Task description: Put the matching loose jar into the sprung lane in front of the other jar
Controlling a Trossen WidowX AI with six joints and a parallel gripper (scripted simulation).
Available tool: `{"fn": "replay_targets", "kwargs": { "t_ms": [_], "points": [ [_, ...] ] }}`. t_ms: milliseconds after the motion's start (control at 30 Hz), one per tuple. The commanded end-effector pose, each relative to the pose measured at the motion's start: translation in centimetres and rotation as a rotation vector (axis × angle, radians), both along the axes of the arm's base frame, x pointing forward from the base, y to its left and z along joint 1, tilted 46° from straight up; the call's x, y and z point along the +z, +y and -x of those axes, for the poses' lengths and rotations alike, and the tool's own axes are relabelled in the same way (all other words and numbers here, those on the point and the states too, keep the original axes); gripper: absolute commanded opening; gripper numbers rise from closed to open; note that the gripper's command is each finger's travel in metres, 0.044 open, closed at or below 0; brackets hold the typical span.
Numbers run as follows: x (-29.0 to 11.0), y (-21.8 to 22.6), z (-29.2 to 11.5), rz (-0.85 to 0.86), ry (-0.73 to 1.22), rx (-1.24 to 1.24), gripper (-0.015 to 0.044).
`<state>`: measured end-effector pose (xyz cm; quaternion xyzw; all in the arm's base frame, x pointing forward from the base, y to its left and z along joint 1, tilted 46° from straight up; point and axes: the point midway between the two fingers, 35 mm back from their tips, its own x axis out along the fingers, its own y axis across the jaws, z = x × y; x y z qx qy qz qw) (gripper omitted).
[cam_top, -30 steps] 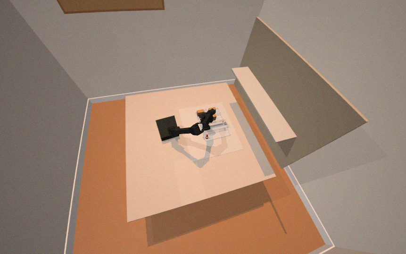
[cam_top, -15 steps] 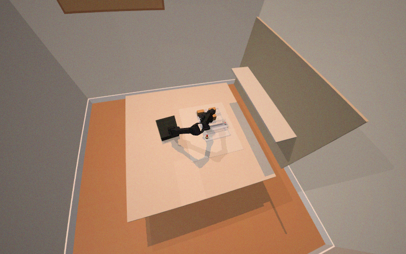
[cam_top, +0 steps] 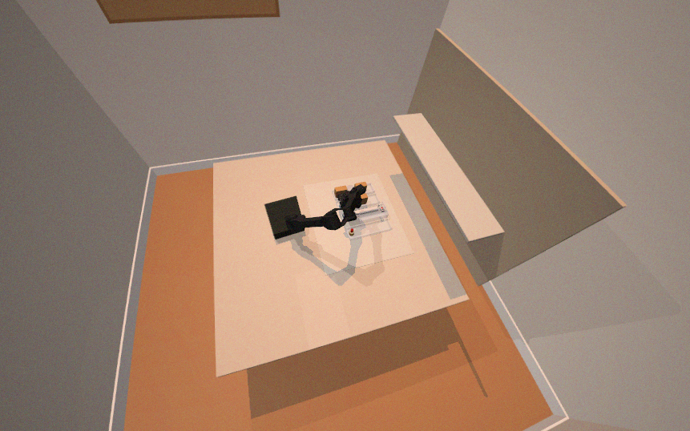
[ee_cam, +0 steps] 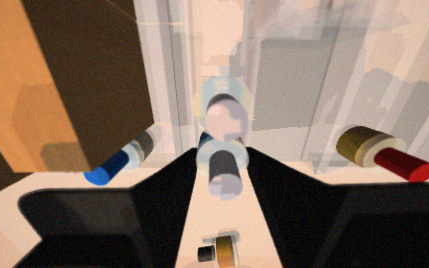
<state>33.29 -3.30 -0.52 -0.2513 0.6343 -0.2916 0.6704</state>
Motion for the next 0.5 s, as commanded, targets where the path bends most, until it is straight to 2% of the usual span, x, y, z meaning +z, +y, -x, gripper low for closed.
{"fn": "replay_targets", "kwargs": {
  "t_ms": [0, 467],
  "points": [
    [0.04, -0.10, -0.07, 0.007, -0.011, -0.002, 0.0000],
    [0.02, -0.09, 0.17, 0.007, -0.011, -0.002, 0.0000]
  ]
}}
